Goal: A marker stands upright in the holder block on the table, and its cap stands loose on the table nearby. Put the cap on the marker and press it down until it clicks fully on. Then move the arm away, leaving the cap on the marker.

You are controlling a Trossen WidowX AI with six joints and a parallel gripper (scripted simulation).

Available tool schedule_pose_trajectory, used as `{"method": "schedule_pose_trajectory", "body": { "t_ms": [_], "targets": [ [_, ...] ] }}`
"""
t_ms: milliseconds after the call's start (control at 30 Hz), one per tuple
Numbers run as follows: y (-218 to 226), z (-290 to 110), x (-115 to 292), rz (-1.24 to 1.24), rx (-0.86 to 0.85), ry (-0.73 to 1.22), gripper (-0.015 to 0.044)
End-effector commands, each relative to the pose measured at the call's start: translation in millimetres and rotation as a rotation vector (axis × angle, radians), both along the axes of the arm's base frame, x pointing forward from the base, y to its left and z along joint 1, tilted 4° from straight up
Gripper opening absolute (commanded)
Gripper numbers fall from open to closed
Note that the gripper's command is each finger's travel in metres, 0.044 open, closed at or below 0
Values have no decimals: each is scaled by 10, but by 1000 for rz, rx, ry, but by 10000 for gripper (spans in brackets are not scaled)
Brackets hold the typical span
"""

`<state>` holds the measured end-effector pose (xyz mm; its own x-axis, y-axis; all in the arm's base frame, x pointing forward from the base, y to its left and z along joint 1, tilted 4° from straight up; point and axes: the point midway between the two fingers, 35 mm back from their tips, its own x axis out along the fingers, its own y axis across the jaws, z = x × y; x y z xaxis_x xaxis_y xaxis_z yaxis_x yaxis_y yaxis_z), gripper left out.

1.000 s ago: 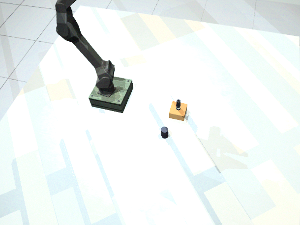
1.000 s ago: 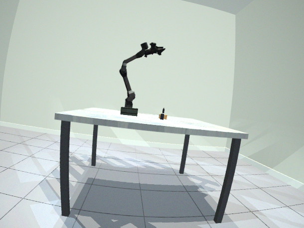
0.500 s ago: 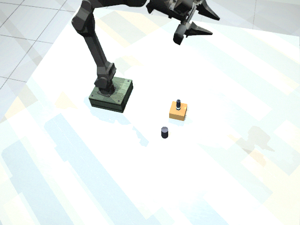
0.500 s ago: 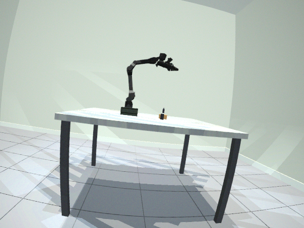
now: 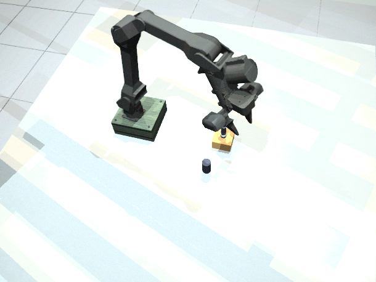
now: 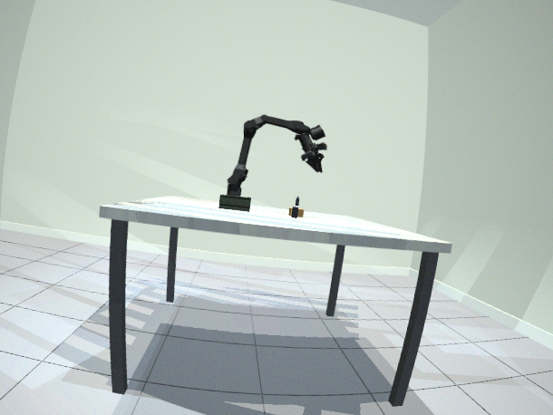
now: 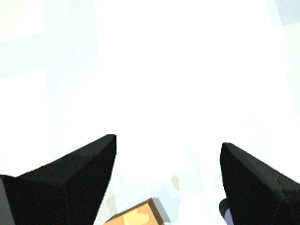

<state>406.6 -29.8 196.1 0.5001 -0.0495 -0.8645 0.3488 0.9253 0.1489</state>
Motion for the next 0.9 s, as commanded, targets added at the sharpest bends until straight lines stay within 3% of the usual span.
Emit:
{"method": "schedule_pose_trajectory", "body": {
  "t_ms": [0, 233, 867],
  "targets": [
    [-214, -570, -264, -24, 39, 232, 250],
    [-399, -1157, -876, -63, 132, 528, 250],
    [-399, -1659, -825, -63, 132, 527, 250]
  ]
}}
